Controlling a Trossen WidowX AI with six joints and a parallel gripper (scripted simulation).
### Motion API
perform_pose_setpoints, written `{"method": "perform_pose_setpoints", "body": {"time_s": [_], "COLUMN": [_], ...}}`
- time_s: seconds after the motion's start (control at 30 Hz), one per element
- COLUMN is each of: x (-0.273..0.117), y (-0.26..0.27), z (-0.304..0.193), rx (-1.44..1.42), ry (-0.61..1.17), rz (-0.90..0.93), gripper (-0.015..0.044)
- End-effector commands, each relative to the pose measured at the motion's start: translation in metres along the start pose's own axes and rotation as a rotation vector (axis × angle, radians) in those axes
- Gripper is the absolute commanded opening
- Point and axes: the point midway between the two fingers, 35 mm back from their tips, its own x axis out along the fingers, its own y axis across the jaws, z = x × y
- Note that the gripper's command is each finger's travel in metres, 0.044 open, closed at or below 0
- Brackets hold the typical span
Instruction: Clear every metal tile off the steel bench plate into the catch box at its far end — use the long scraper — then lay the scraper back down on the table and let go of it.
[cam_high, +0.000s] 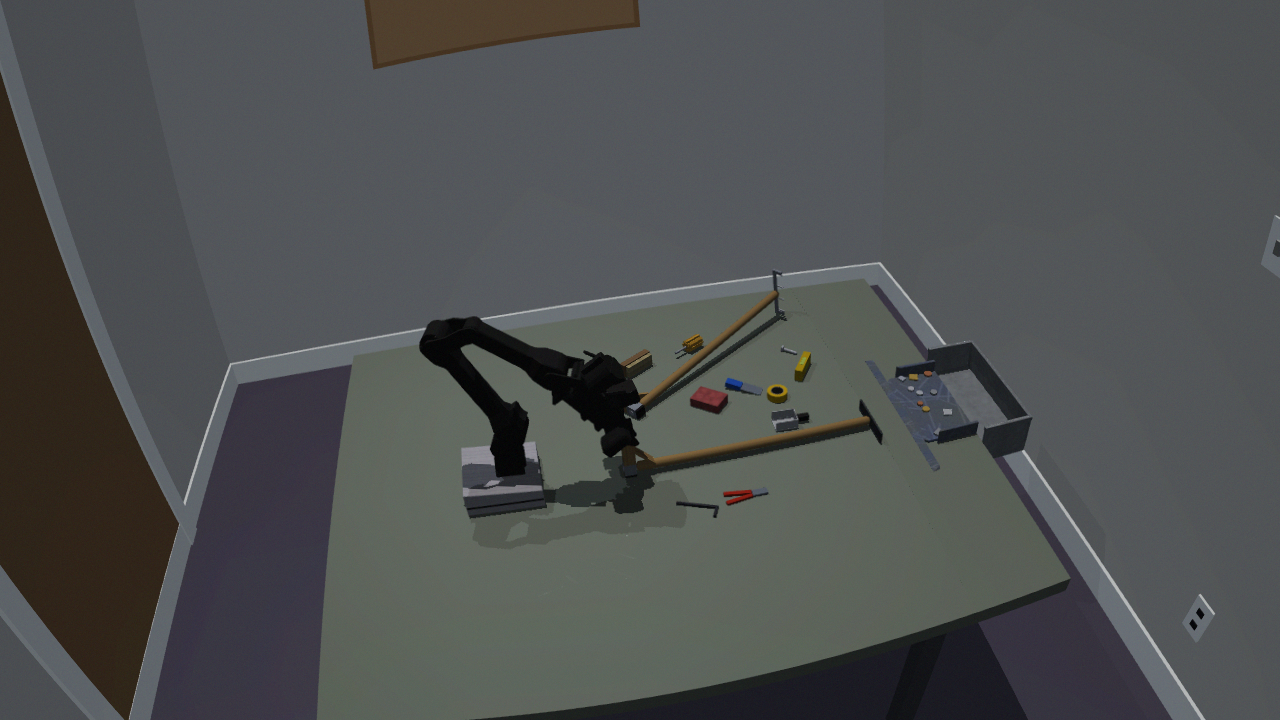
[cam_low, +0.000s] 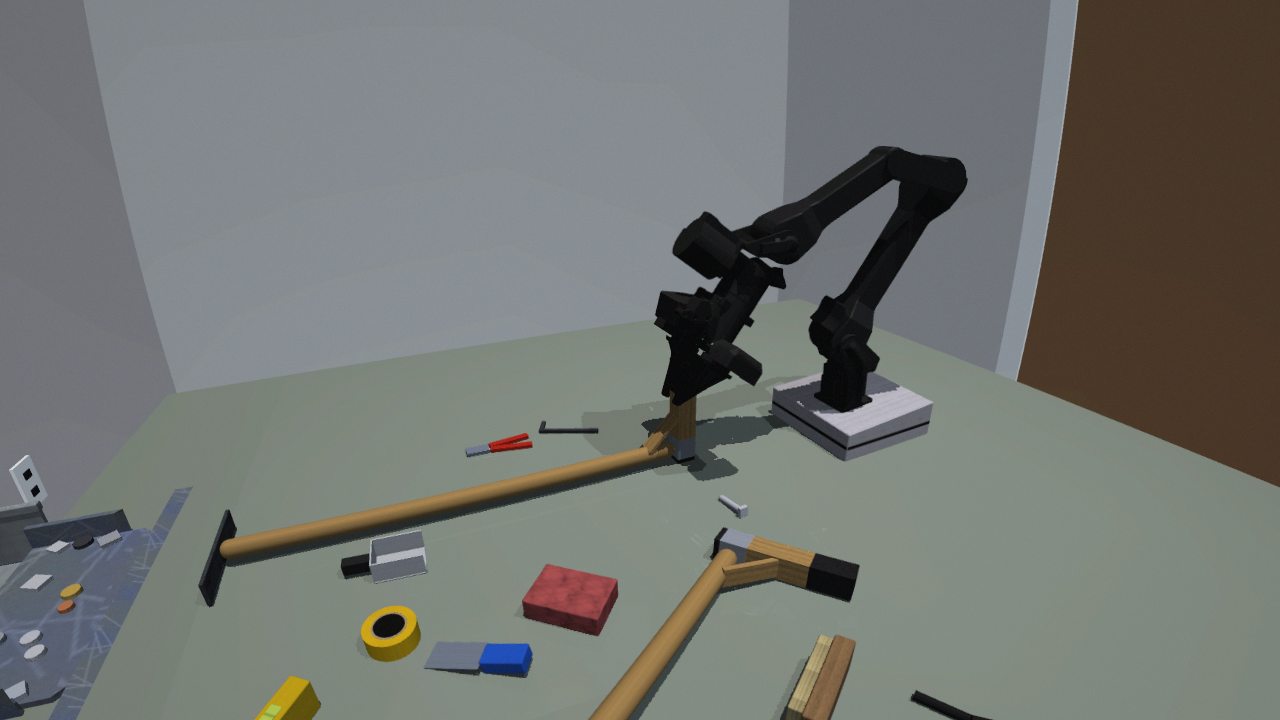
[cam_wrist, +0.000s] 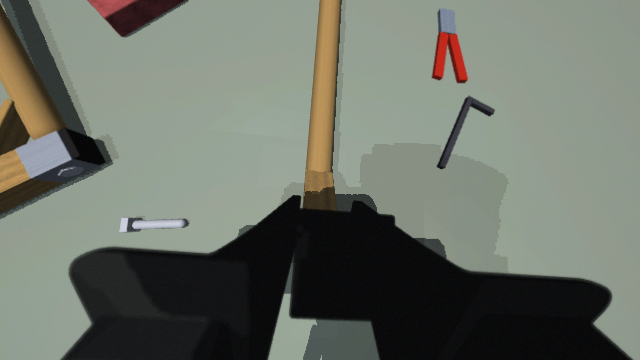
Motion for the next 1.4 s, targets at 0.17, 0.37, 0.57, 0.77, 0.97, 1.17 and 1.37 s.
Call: {"method": "perform_pose_setpoints", "body": {"time_s": [0.17,0.37,0.57,0.77,0.97,1.17,1.37], "x": [0.004,0.008,0.012,0.017,0.022,0.028,0.034], "y": [-0.003,-0.005,-0.006,-0.008,-0.009,-0.01,-0.011], "z": [0.015,0.023,0.031,0.039,0.047,0.054,0.061], "rx": [0.001,0.001,0.002,0.003,0.004,0.005,0.006], "ry": [-0.013,-0.014,-0.015,-0.017,-0.018,-0.019,-0.02], "rz": [-0.003,-0.004,-0.005,-0.006,-0.006,-0.007,-0.008], "gripper": [0.0,0.0,0.0,0.0,0.0,0.0,0.0]}}
